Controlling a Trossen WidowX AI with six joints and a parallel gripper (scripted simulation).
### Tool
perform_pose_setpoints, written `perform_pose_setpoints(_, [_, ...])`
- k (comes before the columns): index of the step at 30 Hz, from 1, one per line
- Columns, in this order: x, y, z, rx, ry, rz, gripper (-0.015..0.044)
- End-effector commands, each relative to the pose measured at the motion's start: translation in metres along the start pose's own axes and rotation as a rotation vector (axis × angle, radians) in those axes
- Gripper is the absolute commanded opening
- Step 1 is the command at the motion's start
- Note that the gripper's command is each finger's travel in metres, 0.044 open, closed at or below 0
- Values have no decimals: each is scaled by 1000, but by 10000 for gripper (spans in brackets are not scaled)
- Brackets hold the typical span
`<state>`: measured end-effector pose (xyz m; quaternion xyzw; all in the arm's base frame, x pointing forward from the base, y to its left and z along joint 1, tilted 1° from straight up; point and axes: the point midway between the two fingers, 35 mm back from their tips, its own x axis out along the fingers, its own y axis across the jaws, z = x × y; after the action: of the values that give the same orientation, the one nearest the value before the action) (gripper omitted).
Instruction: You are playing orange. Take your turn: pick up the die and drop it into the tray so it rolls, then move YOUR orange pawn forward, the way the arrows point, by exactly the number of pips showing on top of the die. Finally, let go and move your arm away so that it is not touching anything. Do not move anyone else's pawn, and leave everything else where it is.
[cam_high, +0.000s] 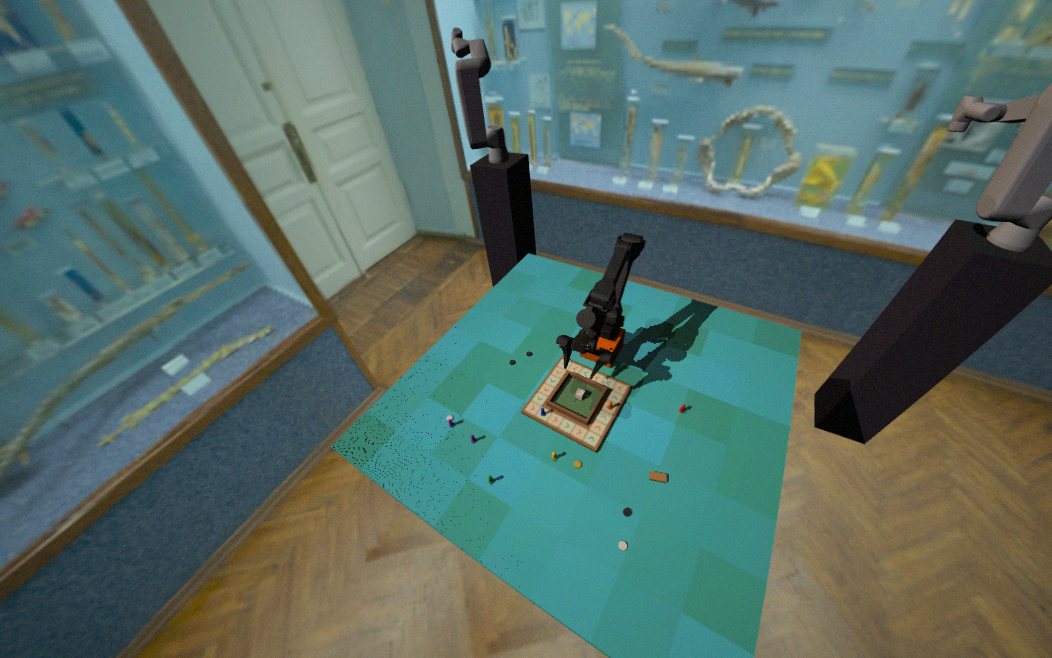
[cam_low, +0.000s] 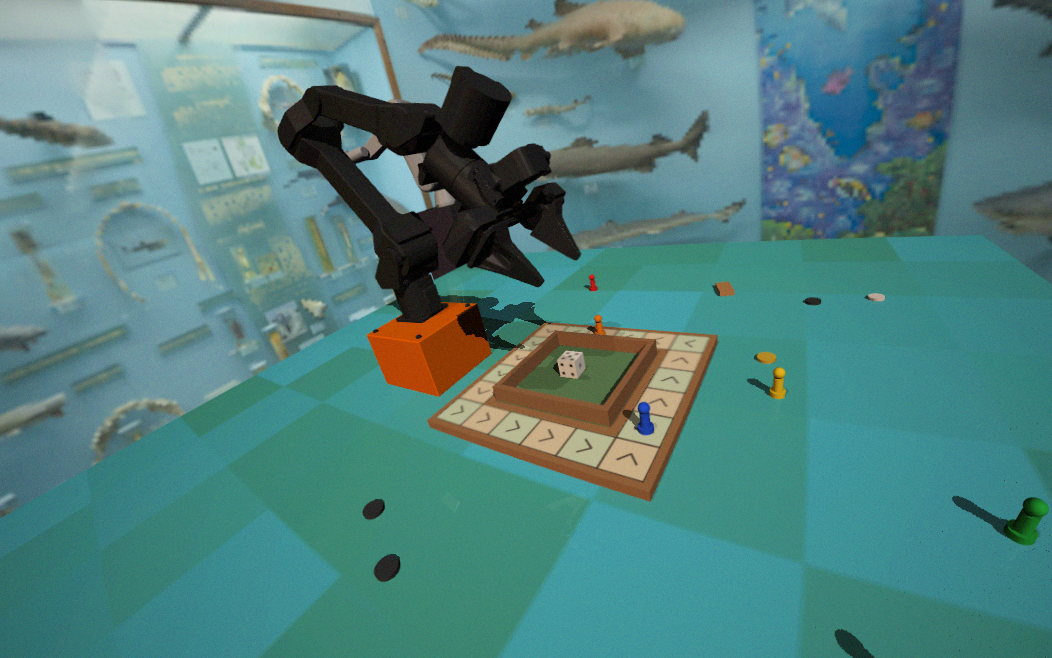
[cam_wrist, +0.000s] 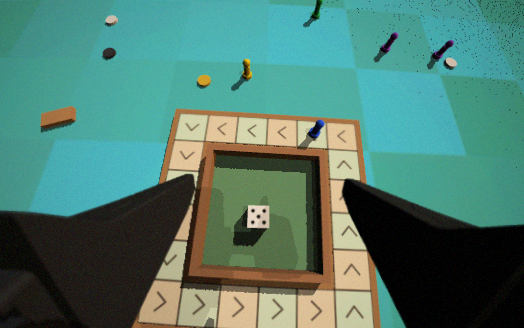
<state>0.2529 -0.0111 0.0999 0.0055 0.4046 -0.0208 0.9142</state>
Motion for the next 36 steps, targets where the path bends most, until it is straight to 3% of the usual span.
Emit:
perform_pose_setpoints(1, [11,-1,-2,6,182,-3,440])
perform_pose_setpoints(12, [41,-1,-13,7,651,-1,440])
perform_pose_setpoints(17, [39,-1,-11,1,611,-1,440])
perform_pose_setpoints(26, [55,96,-36,302,685,-91,204])
perform_pose_setpoints(36, [55,114,-44,357,697,-117,200])
